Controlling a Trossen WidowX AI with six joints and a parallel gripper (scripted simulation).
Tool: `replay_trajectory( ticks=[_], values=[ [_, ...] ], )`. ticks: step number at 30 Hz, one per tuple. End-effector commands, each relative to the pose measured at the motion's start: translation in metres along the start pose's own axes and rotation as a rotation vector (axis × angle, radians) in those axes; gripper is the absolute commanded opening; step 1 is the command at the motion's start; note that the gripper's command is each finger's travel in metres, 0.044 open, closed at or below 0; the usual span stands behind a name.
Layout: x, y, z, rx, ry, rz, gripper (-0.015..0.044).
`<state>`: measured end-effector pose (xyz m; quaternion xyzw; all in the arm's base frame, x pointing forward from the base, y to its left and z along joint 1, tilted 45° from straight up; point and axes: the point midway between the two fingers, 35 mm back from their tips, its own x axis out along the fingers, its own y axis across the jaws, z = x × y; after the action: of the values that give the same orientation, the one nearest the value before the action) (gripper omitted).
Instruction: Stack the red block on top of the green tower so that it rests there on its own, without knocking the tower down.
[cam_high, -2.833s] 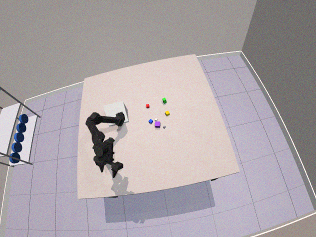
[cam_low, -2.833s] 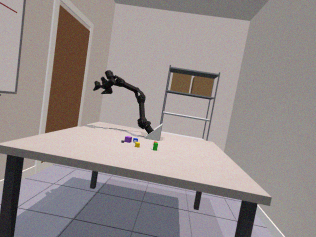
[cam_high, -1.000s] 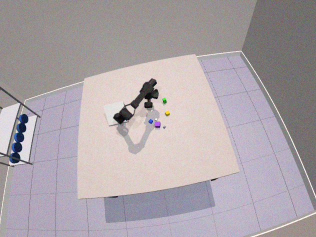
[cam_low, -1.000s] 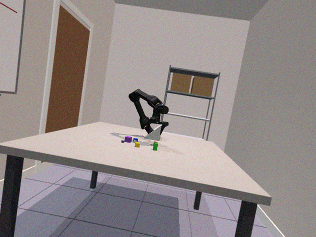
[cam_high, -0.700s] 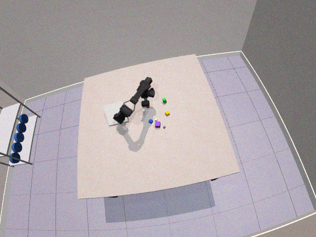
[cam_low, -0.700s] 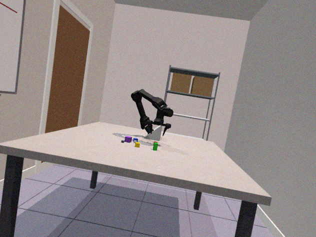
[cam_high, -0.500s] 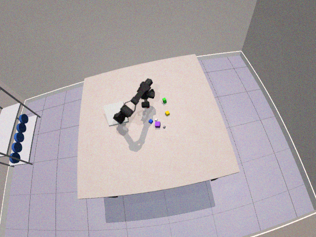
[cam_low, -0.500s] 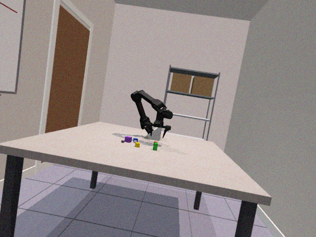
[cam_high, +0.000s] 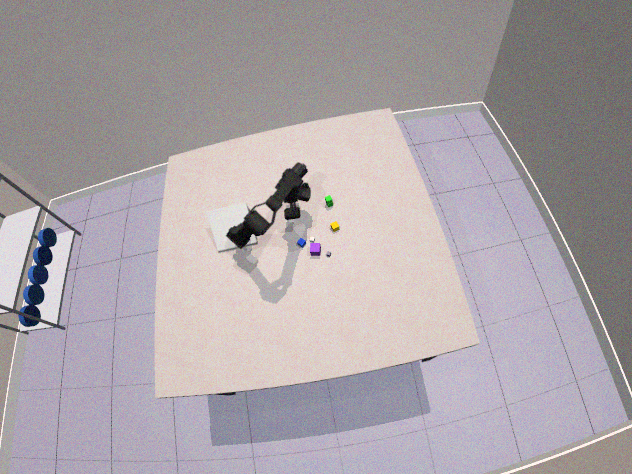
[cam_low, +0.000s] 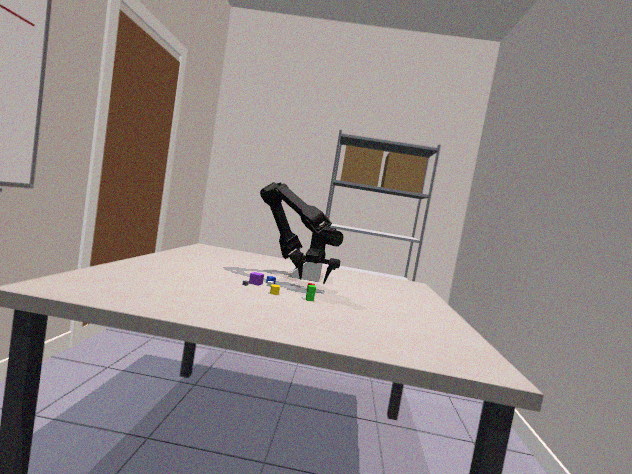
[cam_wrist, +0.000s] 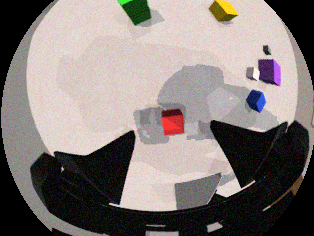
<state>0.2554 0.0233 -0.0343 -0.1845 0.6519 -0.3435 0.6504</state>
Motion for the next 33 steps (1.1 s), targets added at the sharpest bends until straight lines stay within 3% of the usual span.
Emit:
replay_trajectory(
  ticks=[1, 28, 33],
  values=[
    [0.007, -0.001, 0.000, -0.006, -0.003, -0.005, 0.0440],
    [0.026, -0.002, 0.000, -0.006, -0.003, -0.007, 0.0440],
    [0.026, -0.002, 0.000, -0.006, -0.003, -0.007, 0.0309]
  ],
)
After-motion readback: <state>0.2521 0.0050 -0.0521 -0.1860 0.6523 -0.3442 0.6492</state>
